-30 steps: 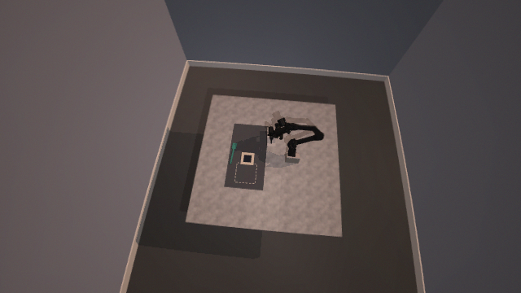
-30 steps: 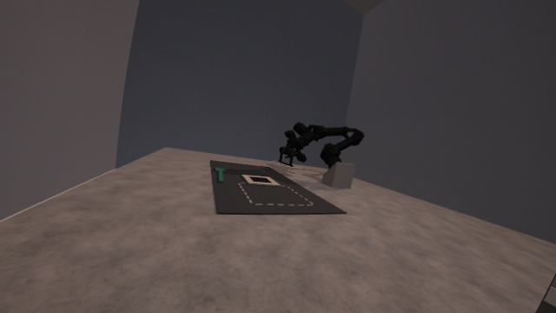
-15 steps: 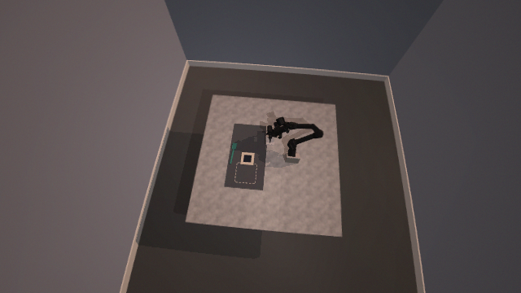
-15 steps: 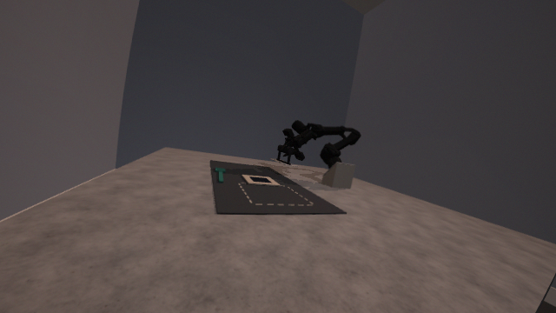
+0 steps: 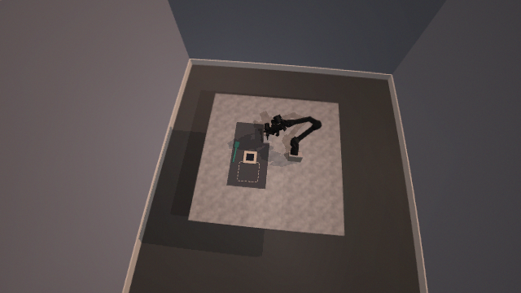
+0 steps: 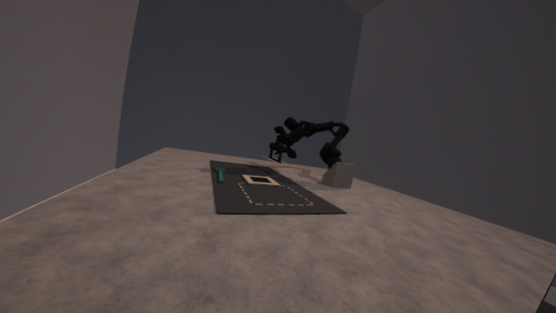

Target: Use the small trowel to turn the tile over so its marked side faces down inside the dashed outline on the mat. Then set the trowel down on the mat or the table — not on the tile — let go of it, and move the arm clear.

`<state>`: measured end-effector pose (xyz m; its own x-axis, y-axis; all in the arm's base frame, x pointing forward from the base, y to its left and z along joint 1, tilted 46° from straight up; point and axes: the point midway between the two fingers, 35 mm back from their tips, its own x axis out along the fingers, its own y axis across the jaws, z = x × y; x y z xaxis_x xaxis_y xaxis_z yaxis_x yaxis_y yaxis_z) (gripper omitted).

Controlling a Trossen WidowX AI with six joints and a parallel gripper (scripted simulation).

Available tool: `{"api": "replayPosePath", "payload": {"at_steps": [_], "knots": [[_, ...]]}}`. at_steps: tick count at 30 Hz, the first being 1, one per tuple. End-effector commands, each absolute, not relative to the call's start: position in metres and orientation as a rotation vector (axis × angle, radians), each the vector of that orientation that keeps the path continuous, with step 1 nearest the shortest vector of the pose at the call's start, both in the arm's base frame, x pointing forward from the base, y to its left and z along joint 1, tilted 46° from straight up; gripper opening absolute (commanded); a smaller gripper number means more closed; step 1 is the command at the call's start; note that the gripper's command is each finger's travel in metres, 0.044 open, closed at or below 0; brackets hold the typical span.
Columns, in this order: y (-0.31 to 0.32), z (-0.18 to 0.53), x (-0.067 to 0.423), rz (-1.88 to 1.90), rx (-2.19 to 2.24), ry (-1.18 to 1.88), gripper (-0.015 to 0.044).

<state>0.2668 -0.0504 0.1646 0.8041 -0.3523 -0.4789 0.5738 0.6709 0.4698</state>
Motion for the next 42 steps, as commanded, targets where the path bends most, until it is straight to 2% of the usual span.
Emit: {"api": "replayPosePath", "payload": {"at_steps": [1, 42], "knots": [[-0.045, 0.171, 0.281, -0.522, 0.654, 0.349, 0.0], [0.009, 0.107, 0.403, -0.536, 0.606, 0.277, 0.0]]}}
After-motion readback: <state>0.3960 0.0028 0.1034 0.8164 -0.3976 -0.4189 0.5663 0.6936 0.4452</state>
